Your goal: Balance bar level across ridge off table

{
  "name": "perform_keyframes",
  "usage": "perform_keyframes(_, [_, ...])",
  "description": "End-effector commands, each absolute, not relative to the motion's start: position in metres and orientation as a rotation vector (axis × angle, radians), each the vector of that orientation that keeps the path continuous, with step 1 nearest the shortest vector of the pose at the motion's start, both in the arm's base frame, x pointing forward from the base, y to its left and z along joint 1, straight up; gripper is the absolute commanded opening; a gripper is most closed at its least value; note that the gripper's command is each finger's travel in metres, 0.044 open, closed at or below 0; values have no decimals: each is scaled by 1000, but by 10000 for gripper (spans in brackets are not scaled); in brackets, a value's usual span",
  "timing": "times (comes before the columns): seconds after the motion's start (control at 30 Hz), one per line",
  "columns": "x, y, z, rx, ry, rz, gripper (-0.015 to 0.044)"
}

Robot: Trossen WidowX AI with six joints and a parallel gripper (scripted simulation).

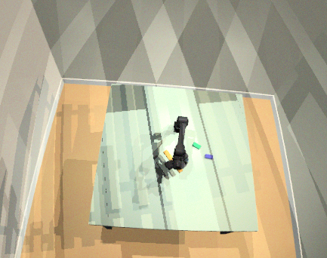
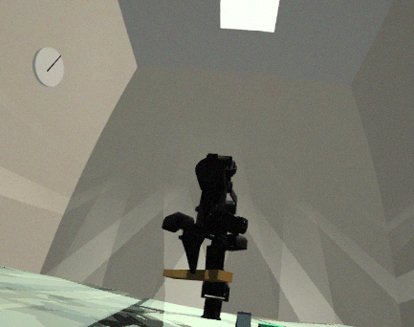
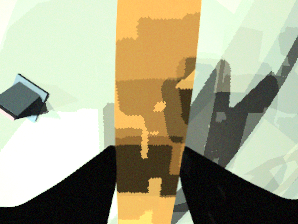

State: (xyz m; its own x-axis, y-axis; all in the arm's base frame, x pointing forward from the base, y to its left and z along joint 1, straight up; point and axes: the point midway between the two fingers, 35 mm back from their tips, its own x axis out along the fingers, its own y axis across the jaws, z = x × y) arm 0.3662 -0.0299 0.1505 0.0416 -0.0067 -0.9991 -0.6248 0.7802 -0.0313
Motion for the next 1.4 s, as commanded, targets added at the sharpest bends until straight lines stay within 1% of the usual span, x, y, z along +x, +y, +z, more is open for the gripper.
perform_keyframes(0.0, [361, -16, 149, -492, 1484, 474, 0])
perform_keyframes(0.87, [318, 75, 149, -123, 1536, 130, 0])
perform_keyframes(1.37, [314, 80, 134, -85, 1539, 94, 0])
